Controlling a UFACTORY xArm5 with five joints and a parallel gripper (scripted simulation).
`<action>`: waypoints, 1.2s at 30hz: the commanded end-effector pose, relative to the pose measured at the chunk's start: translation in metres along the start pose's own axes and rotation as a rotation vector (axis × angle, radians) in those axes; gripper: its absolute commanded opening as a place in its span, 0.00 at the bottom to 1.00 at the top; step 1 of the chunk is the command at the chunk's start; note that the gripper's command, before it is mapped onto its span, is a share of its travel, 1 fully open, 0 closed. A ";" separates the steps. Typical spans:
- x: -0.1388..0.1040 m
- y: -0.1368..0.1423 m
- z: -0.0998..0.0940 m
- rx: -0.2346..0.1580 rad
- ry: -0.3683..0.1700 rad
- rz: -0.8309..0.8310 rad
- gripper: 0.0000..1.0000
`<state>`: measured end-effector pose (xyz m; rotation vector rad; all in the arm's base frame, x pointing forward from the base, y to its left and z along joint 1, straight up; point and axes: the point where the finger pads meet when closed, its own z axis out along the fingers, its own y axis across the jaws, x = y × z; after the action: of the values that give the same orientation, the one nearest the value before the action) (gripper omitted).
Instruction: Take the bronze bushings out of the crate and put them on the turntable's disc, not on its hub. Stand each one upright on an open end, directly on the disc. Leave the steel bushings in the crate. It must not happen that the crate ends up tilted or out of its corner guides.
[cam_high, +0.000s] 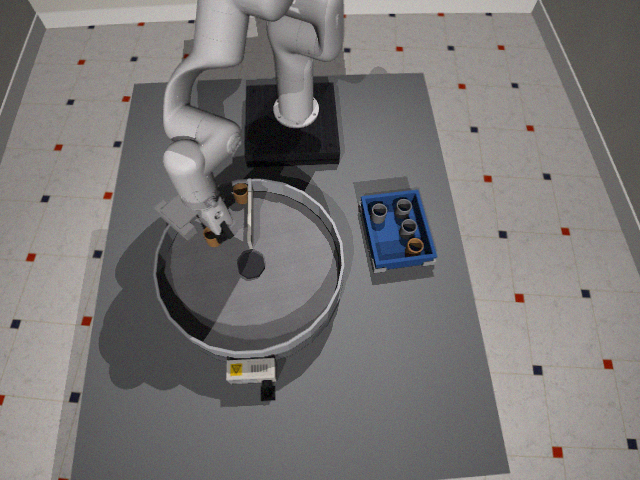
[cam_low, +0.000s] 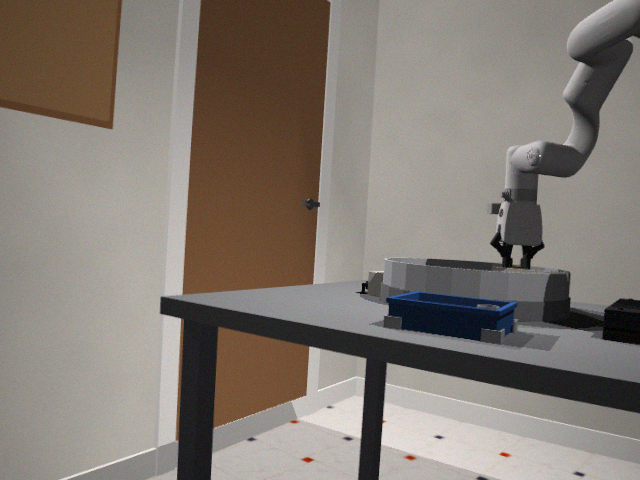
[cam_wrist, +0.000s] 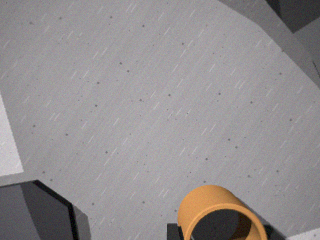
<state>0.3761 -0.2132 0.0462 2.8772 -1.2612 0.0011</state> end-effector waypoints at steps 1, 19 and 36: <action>0.002 0.000 -0.001 0.001 0.004 0.000 0.00; 0.002 -0.001 0.002 0.001 0.004 0.000 0.00; 0.002 -0.001 0.004 0.001 0.004 0.000 0.00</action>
<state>0.3761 -0.2132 0.0408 2.8772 -1.2613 0.0009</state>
